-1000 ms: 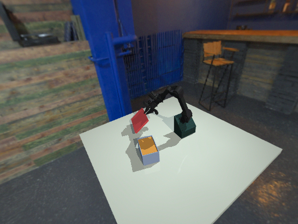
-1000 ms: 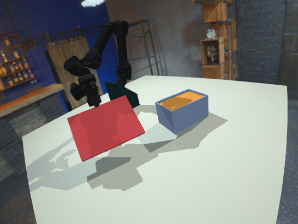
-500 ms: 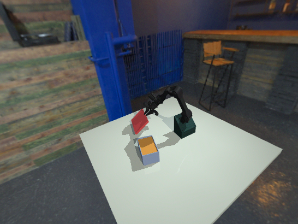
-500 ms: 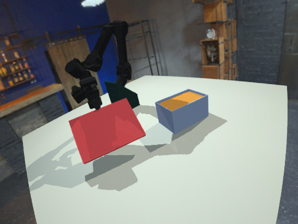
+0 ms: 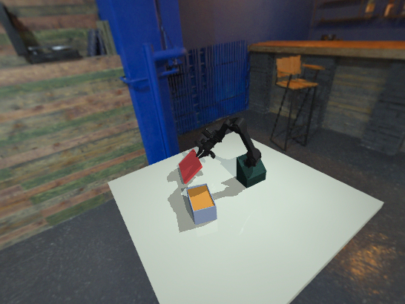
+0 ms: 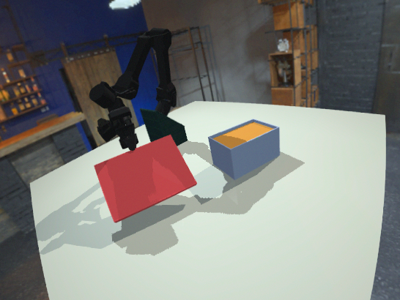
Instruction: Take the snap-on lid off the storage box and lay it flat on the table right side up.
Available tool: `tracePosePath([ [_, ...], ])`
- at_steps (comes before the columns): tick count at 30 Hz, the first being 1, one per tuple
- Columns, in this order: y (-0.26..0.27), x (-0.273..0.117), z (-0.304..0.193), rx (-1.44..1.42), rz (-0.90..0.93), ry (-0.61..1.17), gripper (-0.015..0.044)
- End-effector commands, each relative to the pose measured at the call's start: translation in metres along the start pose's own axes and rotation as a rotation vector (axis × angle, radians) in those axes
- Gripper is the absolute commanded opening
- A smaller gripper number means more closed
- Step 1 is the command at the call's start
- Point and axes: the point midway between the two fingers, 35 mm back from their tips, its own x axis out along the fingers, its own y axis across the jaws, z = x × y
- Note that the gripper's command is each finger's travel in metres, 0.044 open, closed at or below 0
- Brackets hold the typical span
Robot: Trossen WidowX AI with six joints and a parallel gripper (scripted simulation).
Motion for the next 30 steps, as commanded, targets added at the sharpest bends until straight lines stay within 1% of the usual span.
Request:
tracePosePath([
  [1, -0.001, 0.002, 0.0, -0.001, 0.004, 0.0, 0.0],
  [30, -0.019, 0.017, 0.0, 0.0, 0.004, 0.001, 0.0],
])
